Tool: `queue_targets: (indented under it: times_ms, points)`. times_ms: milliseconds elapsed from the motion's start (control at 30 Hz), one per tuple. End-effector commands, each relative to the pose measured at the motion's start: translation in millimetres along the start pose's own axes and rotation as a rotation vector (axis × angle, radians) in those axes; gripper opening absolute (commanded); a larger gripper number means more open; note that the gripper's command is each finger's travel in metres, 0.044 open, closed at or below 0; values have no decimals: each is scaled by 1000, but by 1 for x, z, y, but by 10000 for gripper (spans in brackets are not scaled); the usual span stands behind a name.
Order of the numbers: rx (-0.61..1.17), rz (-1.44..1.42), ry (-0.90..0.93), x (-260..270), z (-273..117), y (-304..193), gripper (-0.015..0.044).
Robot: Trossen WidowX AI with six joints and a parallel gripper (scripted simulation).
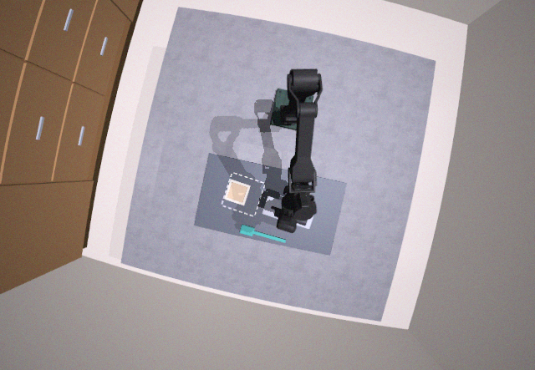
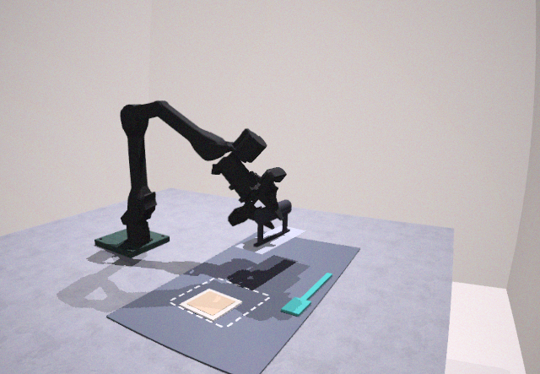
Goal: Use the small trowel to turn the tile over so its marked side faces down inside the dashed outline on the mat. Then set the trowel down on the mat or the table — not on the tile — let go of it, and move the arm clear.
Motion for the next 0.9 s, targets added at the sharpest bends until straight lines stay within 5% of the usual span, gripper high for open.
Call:
queue_targets:
  times_ms: [0,867]
  points:
    - [2,8,-15,-5,-2,0,0]
    - [50,77,80,-20,43,-132,0]
Point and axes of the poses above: the point midway between the two fingers, 35 mm back from their tips, its own z axis out along the fingers, its own x axis across the jaws, y = z × x, the point moved 2 cm from there along -z, back along the fingers, and after that the axes turned 1 degree about z, right-handed, at the moved point
